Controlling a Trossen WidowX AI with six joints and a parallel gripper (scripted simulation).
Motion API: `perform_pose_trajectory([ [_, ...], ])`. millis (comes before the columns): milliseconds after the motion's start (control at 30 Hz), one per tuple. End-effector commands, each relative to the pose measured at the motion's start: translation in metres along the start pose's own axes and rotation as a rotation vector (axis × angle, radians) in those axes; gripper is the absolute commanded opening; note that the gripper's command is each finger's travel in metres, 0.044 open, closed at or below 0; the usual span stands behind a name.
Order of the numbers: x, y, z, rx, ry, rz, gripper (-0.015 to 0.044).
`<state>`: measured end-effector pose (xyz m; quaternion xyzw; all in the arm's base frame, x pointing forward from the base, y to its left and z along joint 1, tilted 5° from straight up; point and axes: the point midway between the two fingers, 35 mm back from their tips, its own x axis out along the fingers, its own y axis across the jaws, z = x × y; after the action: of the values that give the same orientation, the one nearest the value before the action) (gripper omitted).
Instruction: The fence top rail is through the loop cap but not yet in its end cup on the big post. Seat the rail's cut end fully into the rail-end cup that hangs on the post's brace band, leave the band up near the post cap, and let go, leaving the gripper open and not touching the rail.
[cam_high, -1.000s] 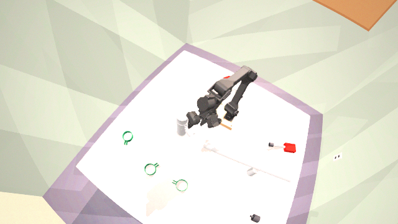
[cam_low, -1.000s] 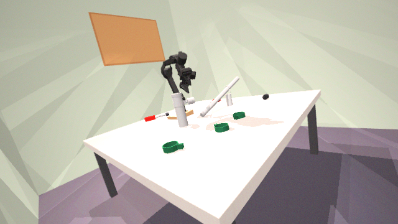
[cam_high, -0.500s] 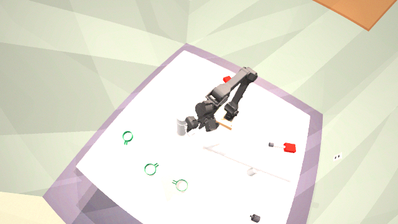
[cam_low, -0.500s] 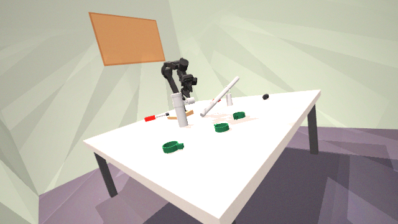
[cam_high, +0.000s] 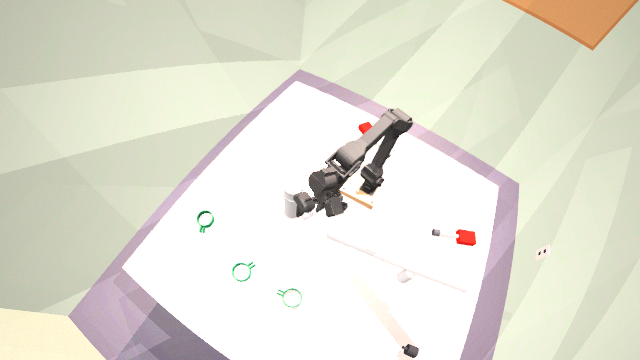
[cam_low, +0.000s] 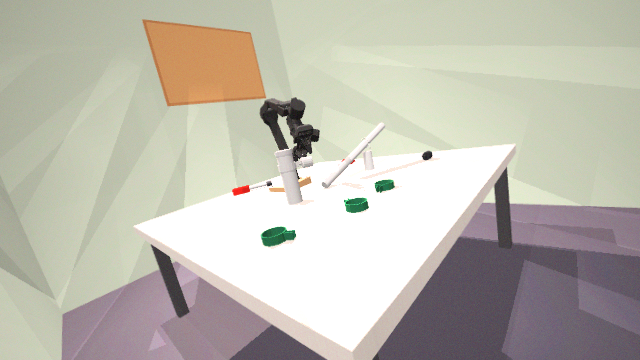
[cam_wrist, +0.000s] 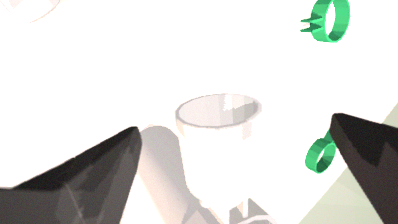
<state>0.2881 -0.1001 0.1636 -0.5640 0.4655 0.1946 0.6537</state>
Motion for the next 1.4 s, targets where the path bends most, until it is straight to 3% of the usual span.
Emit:
perform_pose_trajectory([
  [0,0.009,0.003,0.001,-0.006,-0.003,0.013,0.0440],
  [767,0.040,0.006,0.000,-0.006,-0.003,0.012,0.0440],
  [1167,0.040,0.006,0.000,-0.006,-0.003,0.012,0.0125],
  [1267,0.040,0.006,0.000,-0.006,-0.003,0.012,0.0105],
  [1367,0.039,0.008,0.000,-0.022,-0.012,0.013,0.0026],
])
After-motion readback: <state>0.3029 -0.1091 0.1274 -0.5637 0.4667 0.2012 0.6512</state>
